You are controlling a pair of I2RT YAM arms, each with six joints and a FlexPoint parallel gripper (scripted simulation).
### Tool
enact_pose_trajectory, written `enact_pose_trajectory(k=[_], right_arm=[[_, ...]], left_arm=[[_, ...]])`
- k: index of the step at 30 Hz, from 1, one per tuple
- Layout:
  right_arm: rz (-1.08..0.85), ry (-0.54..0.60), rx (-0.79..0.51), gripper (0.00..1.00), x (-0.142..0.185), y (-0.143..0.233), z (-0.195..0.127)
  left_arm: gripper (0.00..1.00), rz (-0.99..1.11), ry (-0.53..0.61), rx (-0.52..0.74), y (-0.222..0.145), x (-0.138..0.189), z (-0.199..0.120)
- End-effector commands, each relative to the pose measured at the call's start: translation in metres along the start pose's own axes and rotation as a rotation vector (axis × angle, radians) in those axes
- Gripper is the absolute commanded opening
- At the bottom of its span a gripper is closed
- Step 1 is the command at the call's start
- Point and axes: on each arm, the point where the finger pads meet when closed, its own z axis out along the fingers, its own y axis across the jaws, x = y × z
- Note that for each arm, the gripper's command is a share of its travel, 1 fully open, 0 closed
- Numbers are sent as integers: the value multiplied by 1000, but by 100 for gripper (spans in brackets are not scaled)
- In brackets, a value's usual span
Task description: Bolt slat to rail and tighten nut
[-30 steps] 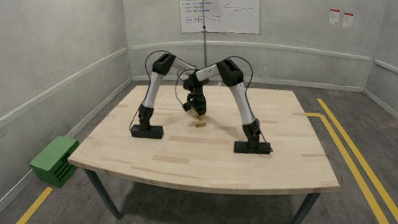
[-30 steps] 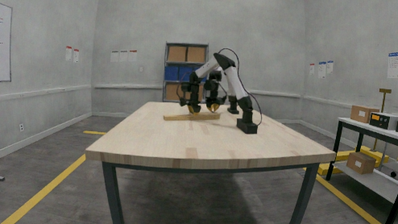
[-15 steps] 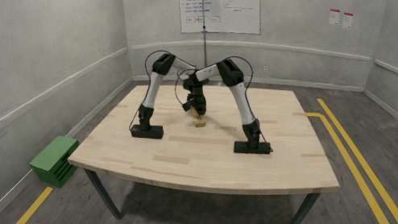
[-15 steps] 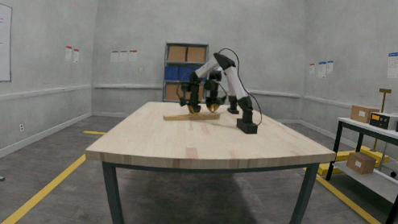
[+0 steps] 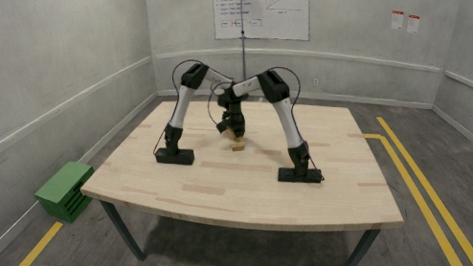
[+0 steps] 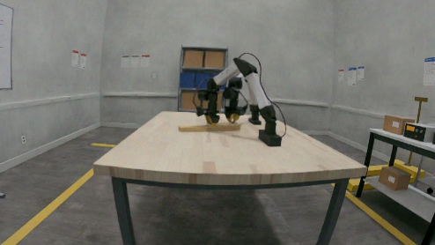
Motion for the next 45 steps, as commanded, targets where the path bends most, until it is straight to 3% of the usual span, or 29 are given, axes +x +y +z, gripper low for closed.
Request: enact_pose_trajectory(k=[1,11,15,26,45], right_arm=[[-10,-5,-12,36,-1,2,10],[-10,-5,-12,36,-1,2,13],[-2,-8,18,31,-2,-3,-3],[-2,-8,18,15,-2,-3,-3],[-2,-8,18,14,-2,-3,-3]], left_arm=[[67,1,-8,16,-4,-1,-5],[67,1,-8,16,-4,-1,-5],[67,1,-8,16,-4,-1,-5],[67,1,-8,16,-4,-1,-5],[67,1,-8,16,-4,-1,-5]])
